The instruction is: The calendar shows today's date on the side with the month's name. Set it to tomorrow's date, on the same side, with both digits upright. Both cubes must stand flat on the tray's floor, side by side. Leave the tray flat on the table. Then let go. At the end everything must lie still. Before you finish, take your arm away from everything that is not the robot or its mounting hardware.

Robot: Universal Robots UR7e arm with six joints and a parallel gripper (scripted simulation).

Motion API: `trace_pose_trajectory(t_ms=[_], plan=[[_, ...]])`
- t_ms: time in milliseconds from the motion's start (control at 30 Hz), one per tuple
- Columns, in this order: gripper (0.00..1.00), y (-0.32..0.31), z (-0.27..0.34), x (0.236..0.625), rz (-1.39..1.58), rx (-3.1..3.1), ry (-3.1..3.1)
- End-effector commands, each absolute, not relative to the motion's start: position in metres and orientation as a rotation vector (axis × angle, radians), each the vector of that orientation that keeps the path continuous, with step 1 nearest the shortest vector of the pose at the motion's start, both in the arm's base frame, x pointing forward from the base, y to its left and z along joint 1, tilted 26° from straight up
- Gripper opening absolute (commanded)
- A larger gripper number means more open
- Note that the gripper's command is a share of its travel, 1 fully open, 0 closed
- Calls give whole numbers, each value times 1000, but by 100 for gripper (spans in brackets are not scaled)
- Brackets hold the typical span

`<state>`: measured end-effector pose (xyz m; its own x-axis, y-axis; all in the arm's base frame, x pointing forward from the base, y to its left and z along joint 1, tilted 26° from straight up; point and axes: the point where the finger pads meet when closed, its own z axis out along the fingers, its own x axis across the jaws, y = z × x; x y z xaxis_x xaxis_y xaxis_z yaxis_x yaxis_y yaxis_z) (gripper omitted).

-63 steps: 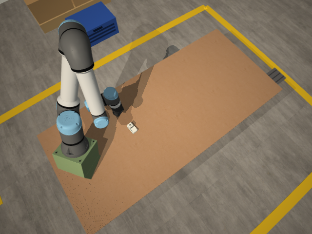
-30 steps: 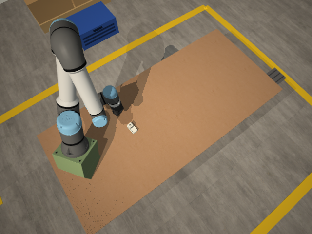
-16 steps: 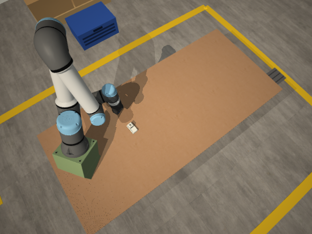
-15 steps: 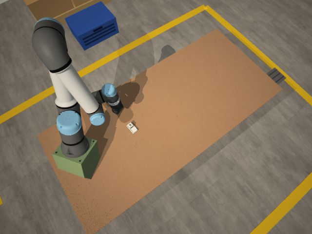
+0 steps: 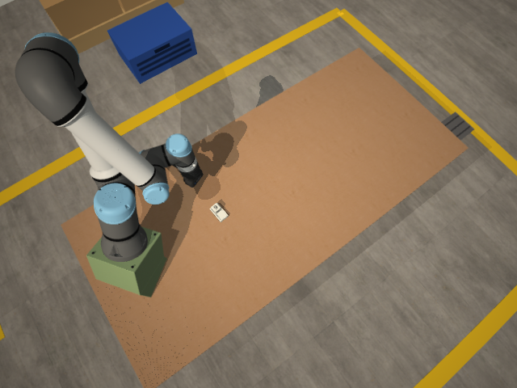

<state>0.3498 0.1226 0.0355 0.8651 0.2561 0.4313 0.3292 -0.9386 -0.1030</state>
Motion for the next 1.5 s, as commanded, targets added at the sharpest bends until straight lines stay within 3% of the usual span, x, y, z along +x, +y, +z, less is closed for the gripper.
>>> trace_pose_trajectory(t_ms=[0, 1467], plan=[[57, 118, 48, 346, -618, -2862, -454], [57, 113, 70, 336, -614, -2862, -455]])
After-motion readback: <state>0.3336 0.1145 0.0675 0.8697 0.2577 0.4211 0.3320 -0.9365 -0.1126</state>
